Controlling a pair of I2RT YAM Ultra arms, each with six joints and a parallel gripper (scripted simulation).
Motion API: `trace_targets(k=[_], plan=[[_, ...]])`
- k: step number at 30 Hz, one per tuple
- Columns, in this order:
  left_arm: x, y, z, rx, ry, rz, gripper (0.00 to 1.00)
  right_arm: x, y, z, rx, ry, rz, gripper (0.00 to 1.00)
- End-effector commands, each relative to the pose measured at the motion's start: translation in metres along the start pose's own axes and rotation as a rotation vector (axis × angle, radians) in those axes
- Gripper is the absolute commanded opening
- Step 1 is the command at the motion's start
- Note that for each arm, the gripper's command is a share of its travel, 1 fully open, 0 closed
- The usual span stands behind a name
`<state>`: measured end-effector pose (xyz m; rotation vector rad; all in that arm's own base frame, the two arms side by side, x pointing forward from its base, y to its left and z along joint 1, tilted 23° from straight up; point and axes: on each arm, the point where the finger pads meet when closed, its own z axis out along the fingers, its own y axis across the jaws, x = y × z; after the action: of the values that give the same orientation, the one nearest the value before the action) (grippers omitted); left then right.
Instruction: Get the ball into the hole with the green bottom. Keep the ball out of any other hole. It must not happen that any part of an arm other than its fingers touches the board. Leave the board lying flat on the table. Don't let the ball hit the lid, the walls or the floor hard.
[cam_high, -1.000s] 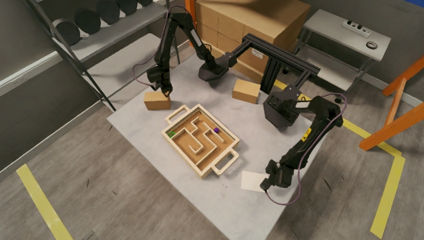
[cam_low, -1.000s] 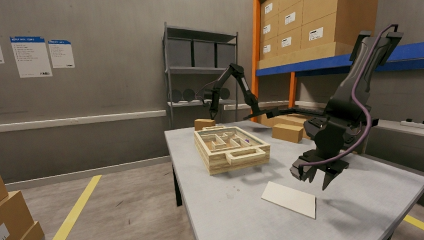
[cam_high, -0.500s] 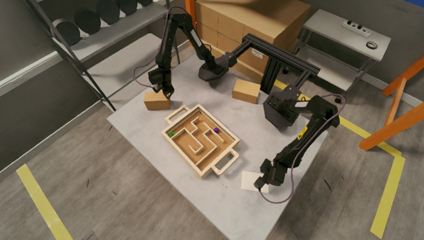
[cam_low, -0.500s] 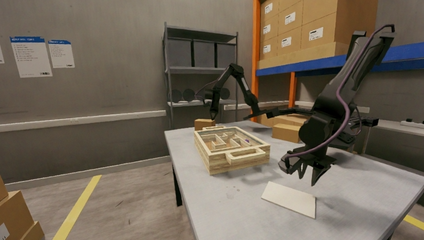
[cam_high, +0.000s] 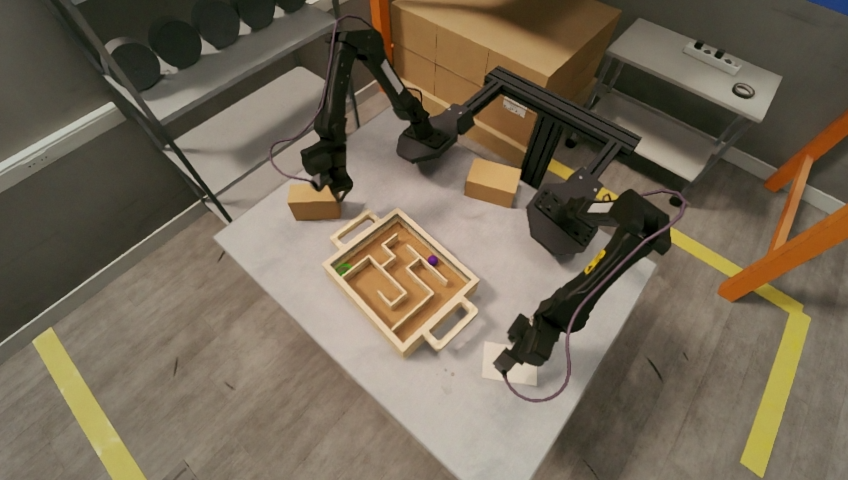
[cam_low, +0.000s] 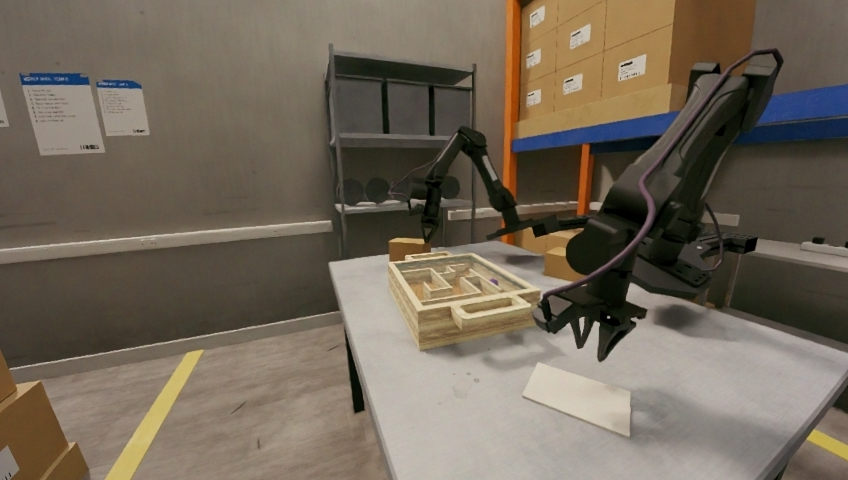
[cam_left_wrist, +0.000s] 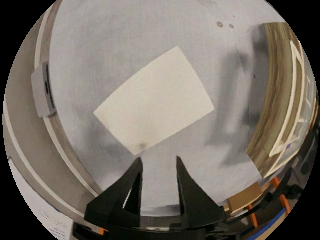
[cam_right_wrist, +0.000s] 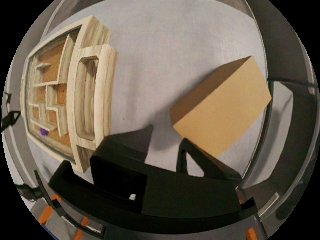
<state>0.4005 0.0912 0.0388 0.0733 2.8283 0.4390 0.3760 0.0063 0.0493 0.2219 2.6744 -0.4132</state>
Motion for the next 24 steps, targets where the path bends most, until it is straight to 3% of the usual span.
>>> trace_targets(k=[1, 3, 6, 18, 24], plan=[[-0.014, -0.003, -0.002, -0.015, -0.031, -0.008, 0.38, -0.019, 0.010, -0.007, -0.010, -0.054, -0.012, 0.38], [-0.017, -0.008, -0.002, -0.016, -0.033, -0.001, 0.38, -0.029, 0.009, -0.022, -0.024, -0.102, 0.002, 0.38], [-0.022, -0.017, -0.006, -0.018, -0.048, 0.007, 0.38, -0.015, 0.019, -0.005, -0.009, -0.053, -0.039, 0.38], [-0.039, -0.052, -0.014, -0.027, -0.095, 0.035, 0.38, -0.017, 0.042, -0.009, -0.017, -0.088, -0.090, 0.38], [-0.052, -0.087, -0.024, -0.025, -0.141, 0.062, 0.38, -0.014, 0.062, -0.010, -0.024, -0.106, -0.141, 0.38]])
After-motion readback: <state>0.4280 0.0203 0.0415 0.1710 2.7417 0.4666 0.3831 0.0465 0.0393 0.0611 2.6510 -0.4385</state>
